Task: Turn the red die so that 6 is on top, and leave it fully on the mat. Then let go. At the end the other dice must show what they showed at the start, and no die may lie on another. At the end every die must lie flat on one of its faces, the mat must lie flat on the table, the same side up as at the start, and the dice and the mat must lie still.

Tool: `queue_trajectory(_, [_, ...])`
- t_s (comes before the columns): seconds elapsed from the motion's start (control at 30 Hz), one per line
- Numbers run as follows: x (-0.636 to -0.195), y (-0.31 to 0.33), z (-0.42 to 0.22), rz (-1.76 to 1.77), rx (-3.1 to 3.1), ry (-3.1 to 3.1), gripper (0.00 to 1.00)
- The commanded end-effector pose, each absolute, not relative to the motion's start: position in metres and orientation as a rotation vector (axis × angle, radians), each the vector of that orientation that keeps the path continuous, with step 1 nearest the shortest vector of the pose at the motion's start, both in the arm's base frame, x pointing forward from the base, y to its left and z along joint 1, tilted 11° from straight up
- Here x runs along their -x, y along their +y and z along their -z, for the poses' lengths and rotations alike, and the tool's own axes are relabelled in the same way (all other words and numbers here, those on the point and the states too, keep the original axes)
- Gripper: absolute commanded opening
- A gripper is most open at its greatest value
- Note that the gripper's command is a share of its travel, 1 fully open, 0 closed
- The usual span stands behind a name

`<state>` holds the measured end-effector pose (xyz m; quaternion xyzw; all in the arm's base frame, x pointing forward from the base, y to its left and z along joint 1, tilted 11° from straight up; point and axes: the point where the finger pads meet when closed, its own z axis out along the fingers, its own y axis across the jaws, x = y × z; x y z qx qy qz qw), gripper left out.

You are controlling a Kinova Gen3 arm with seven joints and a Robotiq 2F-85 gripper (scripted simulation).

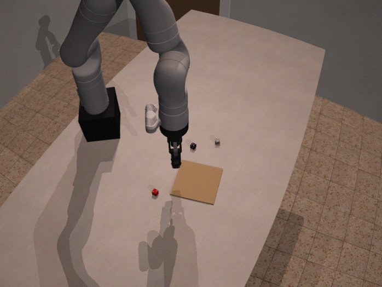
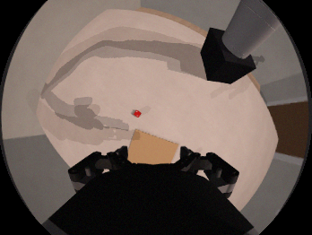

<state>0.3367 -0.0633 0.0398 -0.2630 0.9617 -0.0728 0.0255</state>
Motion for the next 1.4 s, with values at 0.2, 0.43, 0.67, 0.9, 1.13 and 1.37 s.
queue_trajectory(0.2, [-0.332, -0.076, -0.042, 0.226, 0.664, 2.998, 1.00])
queue_trajectory(0.43, [-0.327, -0.087, -0.043, 0.228, 0.529, 3.016, 1.00])
queue_trajectory(0.67, [-0.322, -0.096, -0.045, 0.229, 0.405, 3.027, 1.00])
queue_trajectory(0.9, [-0.318, -0.105, -0.046, 0.230, 0.295, 3.033, 1.00])
queue_trajectory(1.13, [-0.314, -0.112, -0.047, 0.232, 0.198, 3.034, 1.00])
queue_trajectory(1.37, [-0.314, -0.112, -0.047, 0.232, 0.198, 3.034, 1.00])
